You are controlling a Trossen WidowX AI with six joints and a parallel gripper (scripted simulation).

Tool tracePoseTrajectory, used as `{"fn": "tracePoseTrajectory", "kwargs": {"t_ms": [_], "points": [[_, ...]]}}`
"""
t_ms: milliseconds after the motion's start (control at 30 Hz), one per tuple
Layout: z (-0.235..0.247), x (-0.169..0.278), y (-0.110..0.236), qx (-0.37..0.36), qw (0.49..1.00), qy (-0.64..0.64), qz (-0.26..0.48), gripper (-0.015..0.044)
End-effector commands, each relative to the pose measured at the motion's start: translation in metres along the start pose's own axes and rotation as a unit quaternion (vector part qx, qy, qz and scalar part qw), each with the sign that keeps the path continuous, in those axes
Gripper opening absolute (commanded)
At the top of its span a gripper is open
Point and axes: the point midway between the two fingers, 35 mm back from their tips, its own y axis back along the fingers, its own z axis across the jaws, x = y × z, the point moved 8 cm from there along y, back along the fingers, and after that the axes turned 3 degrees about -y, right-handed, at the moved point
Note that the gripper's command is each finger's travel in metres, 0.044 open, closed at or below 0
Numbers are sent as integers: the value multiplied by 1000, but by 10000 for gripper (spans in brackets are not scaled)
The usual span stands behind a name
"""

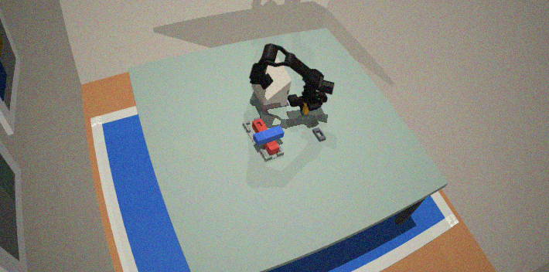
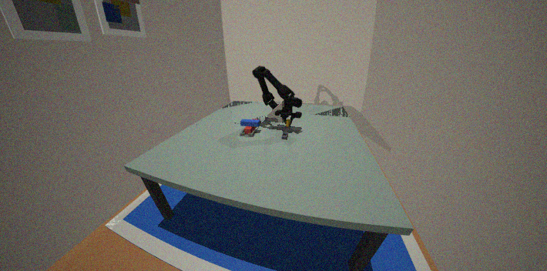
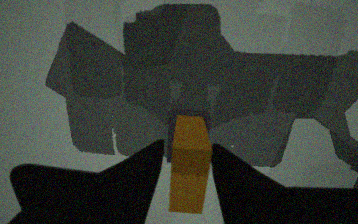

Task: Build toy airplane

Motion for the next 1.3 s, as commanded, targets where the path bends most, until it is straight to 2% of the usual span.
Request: {"fn": "tracePoseTrajectory", "kwargs": {"t_ms": [0,233,267,533,1267], "points": [[0,0,0,1,1000,1,-2,72],[0,0,0,1,1000,1,-2,26],[0,0,0,1,1000,1,-2,0],[2,-1,11,3,1000,2,-1,0],[7,-5,77,-1,1000,2,-1,0]]}}
